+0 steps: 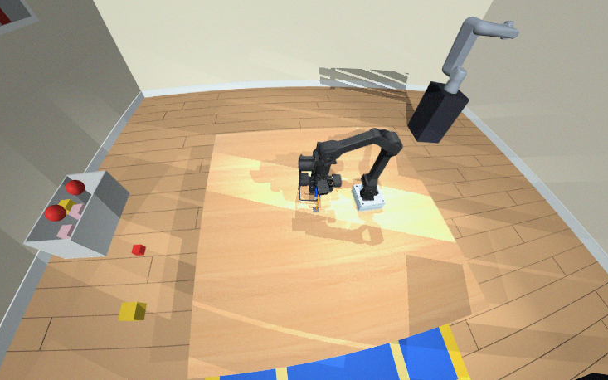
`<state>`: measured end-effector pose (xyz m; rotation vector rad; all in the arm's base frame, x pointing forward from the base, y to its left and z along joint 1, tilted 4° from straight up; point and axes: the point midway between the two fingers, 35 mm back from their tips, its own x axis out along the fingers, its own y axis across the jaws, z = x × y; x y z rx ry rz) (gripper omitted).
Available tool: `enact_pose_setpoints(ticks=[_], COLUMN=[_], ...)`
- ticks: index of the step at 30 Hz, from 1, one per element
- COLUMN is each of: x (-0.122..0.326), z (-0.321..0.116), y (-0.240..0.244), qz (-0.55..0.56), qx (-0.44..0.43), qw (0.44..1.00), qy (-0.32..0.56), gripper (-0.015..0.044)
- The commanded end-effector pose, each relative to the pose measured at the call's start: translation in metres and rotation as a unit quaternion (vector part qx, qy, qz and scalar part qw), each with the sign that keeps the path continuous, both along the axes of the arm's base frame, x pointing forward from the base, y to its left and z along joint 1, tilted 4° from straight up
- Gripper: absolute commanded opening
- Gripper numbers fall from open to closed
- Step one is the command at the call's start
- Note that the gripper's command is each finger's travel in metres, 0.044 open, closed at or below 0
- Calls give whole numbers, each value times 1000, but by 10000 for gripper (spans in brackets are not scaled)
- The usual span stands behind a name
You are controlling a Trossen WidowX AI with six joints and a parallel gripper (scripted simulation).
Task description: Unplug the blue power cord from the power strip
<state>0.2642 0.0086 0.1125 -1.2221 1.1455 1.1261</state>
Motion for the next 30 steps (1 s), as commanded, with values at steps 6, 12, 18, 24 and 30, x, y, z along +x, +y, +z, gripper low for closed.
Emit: enact_pose_setpoints(ticks=[6, 12, 18, 24, 30], x=[-1, 1, 1, 1, 2], z=[-12, -10, -10, -10, -9], y=[0, 0, 0, 1, 8], qz=[3, 0, 0, 0, 0], qx=[2, 0, 0, 0, 1], qw=[1000, 1000, 1000, 1000, 1000], qy=[3, 0, 0, 0, 1], gripper=[160, 108, 48, 0, 0])
